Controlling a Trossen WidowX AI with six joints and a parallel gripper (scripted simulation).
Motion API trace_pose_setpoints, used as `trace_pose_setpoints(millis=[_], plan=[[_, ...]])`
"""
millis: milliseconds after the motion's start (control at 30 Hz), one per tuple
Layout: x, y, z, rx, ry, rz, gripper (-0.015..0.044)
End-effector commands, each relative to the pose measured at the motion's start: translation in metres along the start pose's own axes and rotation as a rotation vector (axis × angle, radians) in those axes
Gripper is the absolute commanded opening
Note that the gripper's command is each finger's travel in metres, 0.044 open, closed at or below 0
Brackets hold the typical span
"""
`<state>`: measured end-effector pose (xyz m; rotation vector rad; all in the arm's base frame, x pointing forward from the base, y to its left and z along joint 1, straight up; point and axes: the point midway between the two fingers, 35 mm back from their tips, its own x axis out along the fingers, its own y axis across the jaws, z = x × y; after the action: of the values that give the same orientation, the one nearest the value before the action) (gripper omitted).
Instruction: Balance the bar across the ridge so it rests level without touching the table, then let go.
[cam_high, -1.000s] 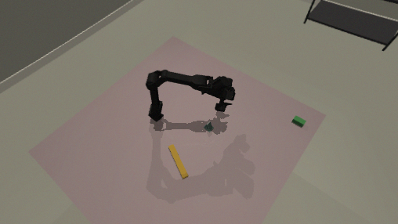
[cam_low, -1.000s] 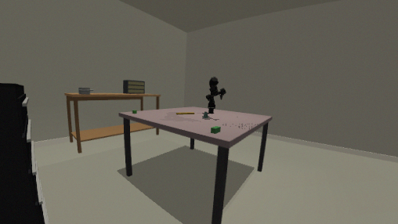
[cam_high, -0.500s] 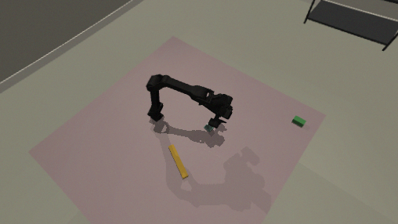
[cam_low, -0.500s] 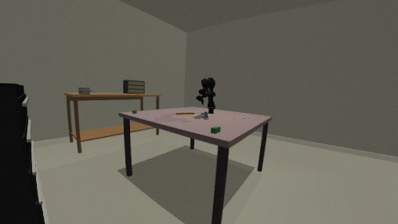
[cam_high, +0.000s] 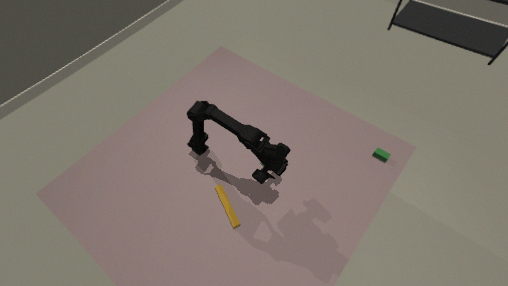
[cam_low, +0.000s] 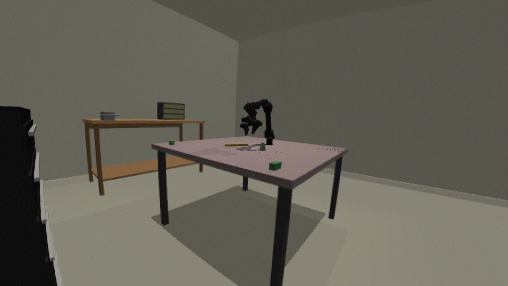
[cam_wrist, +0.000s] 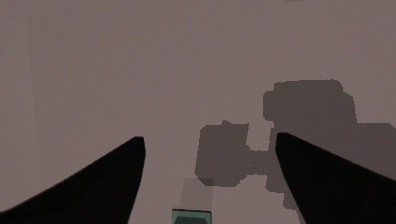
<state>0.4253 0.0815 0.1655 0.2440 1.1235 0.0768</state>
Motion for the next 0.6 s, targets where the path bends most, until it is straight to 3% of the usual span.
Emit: trace_pose_setpoints(millis=[0, 567], plan=[[0.0, -0.027, 0.002, 0.025, 0.024, -0.049, 0.0315], [-0.011, -0.143, -0.012, 0.153, 0.171, -0.214, 0.0315]])
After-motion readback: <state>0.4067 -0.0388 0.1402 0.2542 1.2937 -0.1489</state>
